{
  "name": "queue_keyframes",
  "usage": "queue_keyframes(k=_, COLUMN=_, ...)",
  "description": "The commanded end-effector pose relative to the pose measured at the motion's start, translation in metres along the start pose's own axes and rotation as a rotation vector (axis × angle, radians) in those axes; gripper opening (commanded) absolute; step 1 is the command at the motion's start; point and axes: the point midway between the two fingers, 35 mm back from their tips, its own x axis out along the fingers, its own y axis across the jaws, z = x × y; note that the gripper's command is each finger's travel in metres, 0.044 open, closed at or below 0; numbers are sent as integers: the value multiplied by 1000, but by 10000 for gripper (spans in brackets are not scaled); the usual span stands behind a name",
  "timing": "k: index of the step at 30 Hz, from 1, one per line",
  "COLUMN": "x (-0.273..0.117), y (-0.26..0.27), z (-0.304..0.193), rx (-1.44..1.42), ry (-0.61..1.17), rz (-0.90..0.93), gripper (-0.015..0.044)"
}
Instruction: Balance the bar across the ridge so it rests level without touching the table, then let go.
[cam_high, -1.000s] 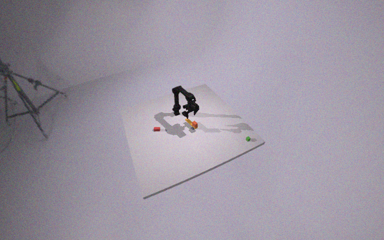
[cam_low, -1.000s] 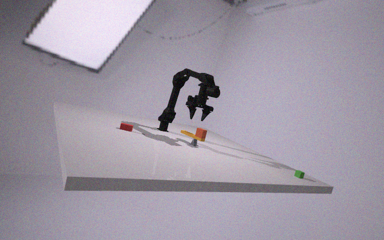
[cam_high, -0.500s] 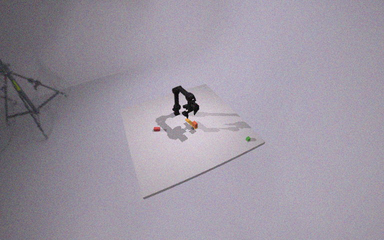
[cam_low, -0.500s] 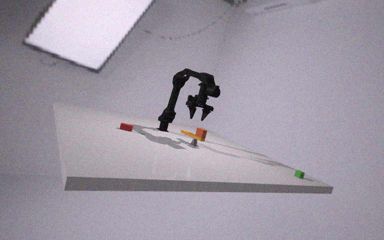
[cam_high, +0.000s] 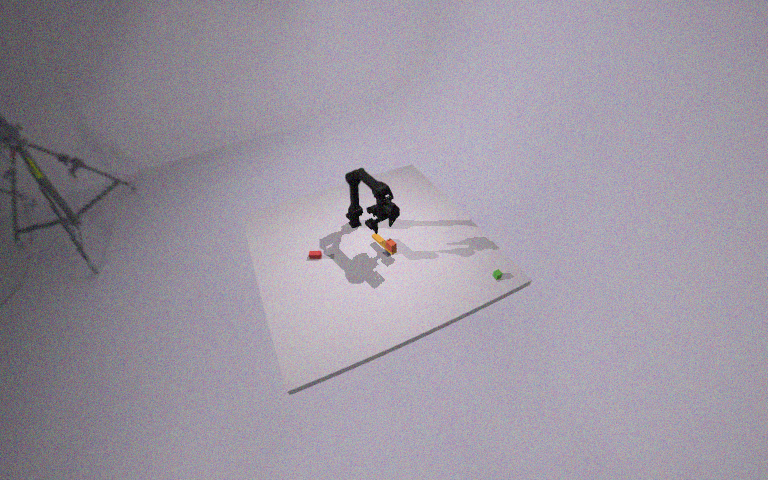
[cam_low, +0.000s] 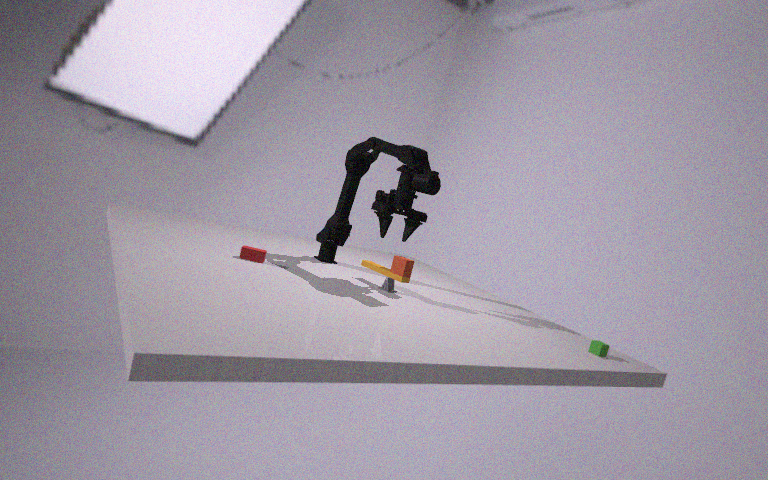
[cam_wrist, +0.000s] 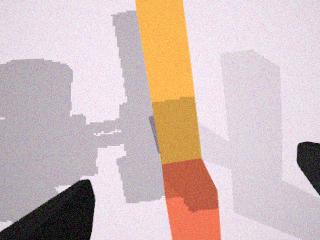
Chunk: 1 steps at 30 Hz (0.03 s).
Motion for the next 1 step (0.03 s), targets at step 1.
queue_keyframes(k=1, x=0, y=0, z=0, rx=0, ry=-1, rz=1, gripper=440)
